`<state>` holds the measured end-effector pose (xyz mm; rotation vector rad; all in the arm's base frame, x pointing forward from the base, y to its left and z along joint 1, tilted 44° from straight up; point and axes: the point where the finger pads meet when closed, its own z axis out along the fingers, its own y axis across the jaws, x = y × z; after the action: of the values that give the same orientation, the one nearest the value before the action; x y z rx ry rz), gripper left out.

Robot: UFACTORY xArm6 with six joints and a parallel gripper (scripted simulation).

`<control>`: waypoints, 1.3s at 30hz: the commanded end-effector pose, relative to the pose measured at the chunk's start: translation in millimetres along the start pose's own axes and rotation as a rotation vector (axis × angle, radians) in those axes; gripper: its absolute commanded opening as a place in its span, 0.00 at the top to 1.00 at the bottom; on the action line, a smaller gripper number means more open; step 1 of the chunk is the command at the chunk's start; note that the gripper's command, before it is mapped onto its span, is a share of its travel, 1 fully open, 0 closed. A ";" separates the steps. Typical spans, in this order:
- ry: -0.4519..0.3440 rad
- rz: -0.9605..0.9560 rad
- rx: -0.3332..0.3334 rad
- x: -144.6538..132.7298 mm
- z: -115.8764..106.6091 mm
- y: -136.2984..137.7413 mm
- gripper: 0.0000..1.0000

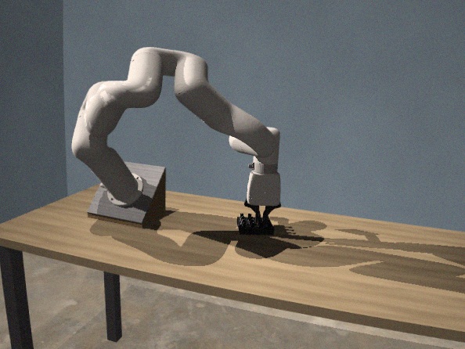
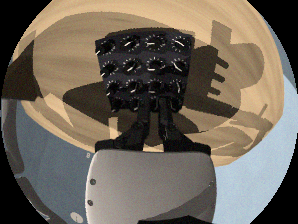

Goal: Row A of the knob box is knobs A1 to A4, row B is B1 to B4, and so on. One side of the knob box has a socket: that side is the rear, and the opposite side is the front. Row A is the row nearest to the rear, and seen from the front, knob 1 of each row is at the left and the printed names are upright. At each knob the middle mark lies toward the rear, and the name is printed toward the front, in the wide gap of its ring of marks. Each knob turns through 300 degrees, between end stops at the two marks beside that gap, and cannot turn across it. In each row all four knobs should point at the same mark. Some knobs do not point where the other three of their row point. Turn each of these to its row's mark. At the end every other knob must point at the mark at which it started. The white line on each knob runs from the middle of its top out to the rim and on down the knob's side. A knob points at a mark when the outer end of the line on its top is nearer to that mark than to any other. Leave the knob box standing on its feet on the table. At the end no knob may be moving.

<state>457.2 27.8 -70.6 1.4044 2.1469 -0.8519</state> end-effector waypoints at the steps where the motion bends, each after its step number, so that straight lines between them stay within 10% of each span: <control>1: 0.000 0.001 -0.003 -0.3 -1.5 1.2 0.92; 39: 0.000 -0.029 -0.003 -0.3 -1.5 1.2 0.92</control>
<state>457.1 27.8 -70.6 1.3885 2.1611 -0.8580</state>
